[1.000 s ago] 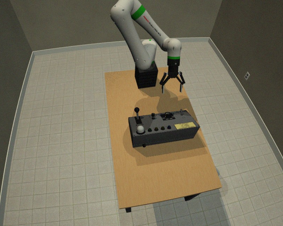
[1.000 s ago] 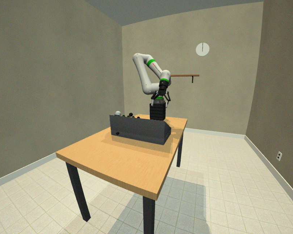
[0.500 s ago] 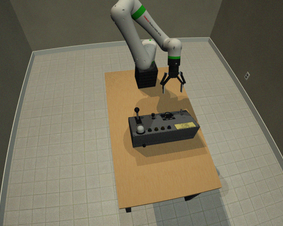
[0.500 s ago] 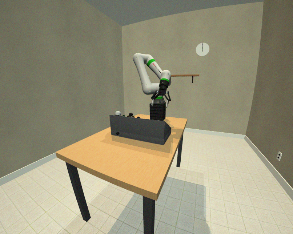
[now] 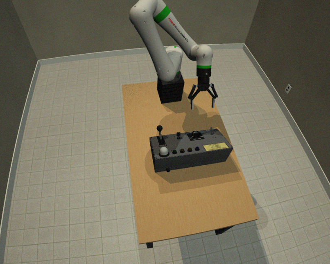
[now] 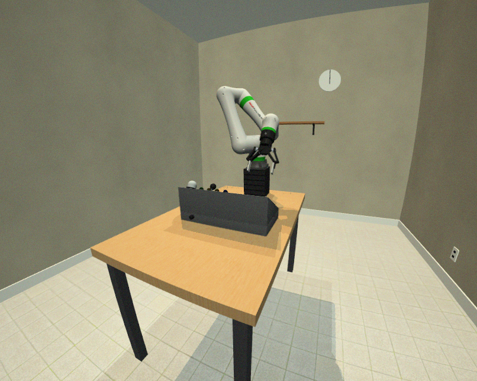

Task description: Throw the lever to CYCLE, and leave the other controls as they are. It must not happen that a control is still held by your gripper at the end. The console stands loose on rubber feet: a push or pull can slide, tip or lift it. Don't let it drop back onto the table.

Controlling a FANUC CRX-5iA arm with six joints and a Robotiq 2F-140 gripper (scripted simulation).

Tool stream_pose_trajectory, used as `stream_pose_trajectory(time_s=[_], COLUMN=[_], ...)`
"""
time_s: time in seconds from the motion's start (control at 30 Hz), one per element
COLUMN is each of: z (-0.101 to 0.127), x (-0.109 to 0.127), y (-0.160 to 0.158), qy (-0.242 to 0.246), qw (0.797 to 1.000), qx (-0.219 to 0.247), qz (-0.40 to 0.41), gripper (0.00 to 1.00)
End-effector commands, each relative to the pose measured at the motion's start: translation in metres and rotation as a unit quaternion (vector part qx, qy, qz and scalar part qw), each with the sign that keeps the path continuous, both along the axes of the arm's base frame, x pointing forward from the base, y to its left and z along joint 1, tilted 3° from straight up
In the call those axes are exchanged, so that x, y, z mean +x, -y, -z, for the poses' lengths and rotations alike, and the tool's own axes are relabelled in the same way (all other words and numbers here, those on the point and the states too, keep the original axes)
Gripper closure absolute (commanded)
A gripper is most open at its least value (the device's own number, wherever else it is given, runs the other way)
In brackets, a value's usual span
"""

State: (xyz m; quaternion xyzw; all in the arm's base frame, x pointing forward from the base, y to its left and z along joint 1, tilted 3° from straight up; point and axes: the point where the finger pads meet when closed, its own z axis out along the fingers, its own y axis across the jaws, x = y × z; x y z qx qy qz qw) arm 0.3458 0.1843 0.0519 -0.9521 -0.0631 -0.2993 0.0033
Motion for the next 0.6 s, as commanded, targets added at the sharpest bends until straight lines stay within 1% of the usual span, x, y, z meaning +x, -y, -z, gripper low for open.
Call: stream_pose_trajectory(time_s=[0.0,0.07,0.13,0.4,0.47,0.57], z=[0.000,0.000,-0.006,-0.006,-0.013,-0.013], x=[0.000,0.000,0.007,0.007,0.015,0.015], y=[0.000,0.000,-0.006,-0.006,-0.013,-0.013], qy=[0.020,0.020,0.020,0.020,0.021,0.021], qw=[1.000,1.000,1.000,1.000,1.000,1.000], qx=[0.010,0.010,0.006,0.006,0.001,0.001], qz=[-0.006,-0.006,-0.006,-0.006,-0.006,-0.006], gripper=[0.00,0.00,0.00,0.00,0.00,0.00])
